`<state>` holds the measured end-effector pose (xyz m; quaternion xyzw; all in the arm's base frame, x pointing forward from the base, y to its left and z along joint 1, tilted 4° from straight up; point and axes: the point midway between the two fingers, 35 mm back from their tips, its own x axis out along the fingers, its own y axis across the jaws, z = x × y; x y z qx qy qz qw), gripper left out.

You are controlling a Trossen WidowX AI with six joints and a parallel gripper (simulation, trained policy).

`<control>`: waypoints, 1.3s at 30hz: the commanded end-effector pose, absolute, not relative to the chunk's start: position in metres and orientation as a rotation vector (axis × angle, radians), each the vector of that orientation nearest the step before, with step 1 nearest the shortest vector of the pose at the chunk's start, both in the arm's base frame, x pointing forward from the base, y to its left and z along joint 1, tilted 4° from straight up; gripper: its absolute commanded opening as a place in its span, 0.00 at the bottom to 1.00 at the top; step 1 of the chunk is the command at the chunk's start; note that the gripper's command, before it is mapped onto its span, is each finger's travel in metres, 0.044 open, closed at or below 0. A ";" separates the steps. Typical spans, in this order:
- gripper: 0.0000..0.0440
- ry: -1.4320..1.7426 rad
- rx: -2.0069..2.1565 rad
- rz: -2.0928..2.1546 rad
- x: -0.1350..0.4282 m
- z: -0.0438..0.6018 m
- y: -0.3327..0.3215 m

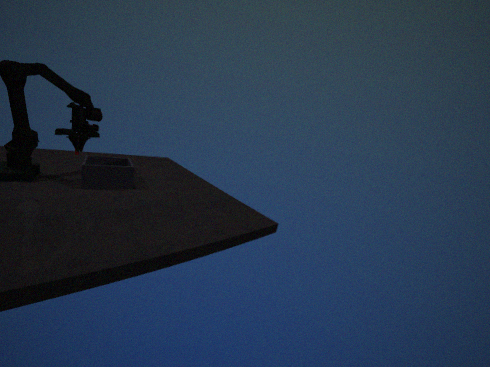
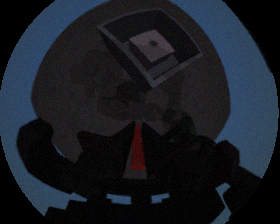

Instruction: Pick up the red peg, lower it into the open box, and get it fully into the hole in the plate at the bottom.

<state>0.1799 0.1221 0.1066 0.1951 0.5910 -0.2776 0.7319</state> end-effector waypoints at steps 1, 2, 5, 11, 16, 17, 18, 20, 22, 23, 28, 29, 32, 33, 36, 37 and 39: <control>0.00 1.267 0.454 -0.624 0.188 0.120 0.118; 0.00 1.258 0.463 -0.631 0.190 0.123 0.117; 0.00 1.229 0.491 -0.655 0.199 0.130 0.111; 0.00 1.168 0.548 -0.698 0.221 0.142 0.098; 0.00 1.126 0.584 -0.732 0.240 0.148 0.084; 0.00 1.118 0.590 -0.739 0.243 0.149 0.081; 0.00 1.111 0.596 -0.746 0.247 0.150 0.078; 0.00 1.098 0.605 -0.758 0.254 0.151 0.071; 0.00 1.087 0.612 -0.770 0.261 0.152 0.064; 0.00 1.083 0.615 -0.775 0.264 0.152 0.061; 0.00 1.066 0.624 -0.798 0.280 0.151 0.043; 0.00 1.064 0.624 -0.801 0.284 0.150 0.039; 0.00 1.063 0.623 -0.808 0.293 0.147 0.028; 0.00 1.064 0.623 -0.809 0.296 0.146 0.024; 0.00 1.071 0.619 -0.809 0.304 0.142 0.014; 0.00 1.074 0.617 -0.808 0.307 0.141 0.011; 0.00 1.082 0.612 -0.804 0.312 0.138 0.004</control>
